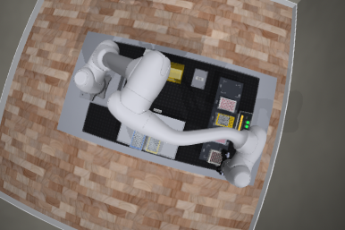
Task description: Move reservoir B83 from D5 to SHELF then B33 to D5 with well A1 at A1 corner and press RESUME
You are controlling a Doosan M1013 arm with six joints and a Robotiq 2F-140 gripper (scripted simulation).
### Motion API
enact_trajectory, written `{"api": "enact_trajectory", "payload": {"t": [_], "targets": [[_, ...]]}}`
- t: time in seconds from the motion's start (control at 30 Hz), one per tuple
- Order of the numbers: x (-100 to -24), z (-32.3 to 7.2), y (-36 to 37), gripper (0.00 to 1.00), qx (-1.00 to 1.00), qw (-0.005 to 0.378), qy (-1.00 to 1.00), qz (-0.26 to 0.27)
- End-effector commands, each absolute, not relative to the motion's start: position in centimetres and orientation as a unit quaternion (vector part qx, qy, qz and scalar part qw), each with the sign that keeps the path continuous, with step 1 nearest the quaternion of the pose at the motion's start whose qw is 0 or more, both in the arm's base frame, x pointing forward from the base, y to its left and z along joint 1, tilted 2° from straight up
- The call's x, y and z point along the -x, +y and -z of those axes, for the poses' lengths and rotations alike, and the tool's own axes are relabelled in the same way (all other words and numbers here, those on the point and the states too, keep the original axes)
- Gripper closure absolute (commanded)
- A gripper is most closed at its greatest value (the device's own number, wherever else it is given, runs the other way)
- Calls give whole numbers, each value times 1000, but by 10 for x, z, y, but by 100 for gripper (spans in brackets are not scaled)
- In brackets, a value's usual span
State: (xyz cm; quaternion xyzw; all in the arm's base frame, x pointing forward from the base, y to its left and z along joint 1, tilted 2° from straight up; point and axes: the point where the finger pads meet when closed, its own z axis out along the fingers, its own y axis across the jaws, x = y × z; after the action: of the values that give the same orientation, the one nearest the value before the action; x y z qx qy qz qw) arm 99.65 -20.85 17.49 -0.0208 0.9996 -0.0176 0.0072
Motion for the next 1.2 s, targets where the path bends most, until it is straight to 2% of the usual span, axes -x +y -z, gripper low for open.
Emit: {"api": "enact_trajectory", "payload": {"t": [0.0,1.17], "targets": [[-999,-189,-205,100,21,12,1000,15],[-998,-241,-203,100,21,12,1000,15]]}}
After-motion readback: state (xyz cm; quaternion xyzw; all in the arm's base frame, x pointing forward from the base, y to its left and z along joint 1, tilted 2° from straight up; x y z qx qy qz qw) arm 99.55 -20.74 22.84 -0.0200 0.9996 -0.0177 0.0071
